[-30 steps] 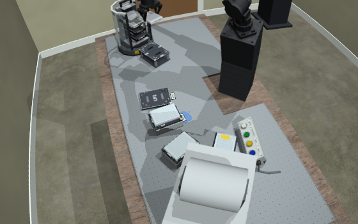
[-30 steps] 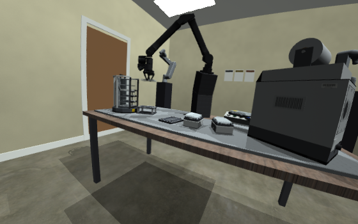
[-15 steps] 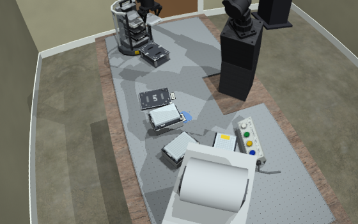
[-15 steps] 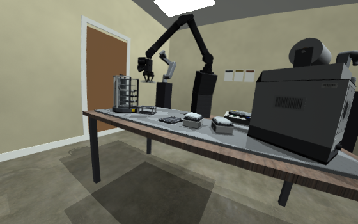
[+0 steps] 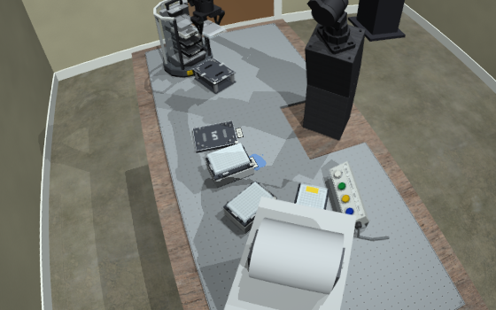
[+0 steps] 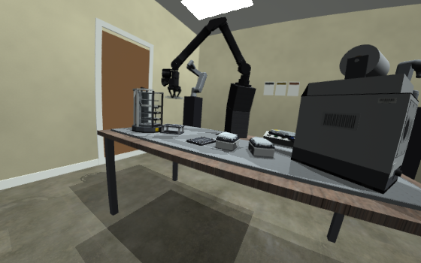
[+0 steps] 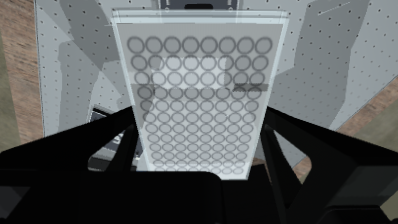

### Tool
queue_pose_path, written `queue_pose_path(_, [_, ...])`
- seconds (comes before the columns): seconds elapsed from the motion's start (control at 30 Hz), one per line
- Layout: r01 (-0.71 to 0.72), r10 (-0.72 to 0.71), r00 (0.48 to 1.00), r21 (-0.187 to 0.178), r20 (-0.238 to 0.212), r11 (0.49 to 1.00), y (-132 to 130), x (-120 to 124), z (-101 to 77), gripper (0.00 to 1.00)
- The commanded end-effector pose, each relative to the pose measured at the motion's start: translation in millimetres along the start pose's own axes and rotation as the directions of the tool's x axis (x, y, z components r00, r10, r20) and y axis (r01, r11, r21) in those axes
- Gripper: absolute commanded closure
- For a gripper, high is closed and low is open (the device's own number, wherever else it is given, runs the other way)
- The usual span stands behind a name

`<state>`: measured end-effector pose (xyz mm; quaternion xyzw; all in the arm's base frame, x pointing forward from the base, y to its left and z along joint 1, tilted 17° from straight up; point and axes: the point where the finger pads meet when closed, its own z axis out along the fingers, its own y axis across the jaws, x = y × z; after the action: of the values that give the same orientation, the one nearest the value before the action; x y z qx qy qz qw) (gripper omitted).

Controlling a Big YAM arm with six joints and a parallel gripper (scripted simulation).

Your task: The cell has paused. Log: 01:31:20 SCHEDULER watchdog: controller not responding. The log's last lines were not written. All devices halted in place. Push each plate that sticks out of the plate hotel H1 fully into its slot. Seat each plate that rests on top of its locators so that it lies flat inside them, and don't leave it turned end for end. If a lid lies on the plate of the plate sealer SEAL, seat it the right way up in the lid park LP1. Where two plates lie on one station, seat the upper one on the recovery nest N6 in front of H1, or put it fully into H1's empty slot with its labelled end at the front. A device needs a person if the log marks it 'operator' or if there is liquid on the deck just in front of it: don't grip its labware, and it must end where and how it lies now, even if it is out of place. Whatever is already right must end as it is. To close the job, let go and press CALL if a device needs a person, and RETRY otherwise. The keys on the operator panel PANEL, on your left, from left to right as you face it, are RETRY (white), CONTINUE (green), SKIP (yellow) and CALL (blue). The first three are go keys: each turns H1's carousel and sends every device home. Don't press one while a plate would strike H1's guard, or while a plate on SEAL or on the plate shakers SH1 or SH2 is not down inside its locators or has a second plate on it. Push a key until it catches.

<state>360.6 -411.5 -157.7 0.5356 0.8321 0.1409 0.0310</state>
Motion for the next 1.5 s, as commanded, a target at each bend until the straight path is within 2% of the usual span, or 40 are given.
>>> queue_pose_path(0.0, [0.015,-0.015,0.999,-0.006,0.037,1.0,15,-22,3.3,0.16])
queue_pose_path(0.2, [0.012,-0.012,1.0,-0.004,0.027,1.0,14,-20,7.6,0.16])
queue_pose_path(0.27, [0.015,-0.015,0.999,-0.006,0.037,1.0,15,-22,9.6,0.16])
queue_pose_path(0.77, [0.012,-0.012,1.0,-0.004,0.026,1.0,14,-20,23.2,0.16])
queue_pose_path(1.3, [0.015,-0.014,0.999,-0.007,0.035,1.0,15,-21,37.6,0.16])
queue_pose_path(1.33, [0.012,-0.012,1.0,-0.004,0.025,1.0,14,-19,38.8,0.16])
queue_pose_path(1.47, [0.015,-0.014,0.999,-0.007,0.034,1.0,15,-21,42.8,0.16])
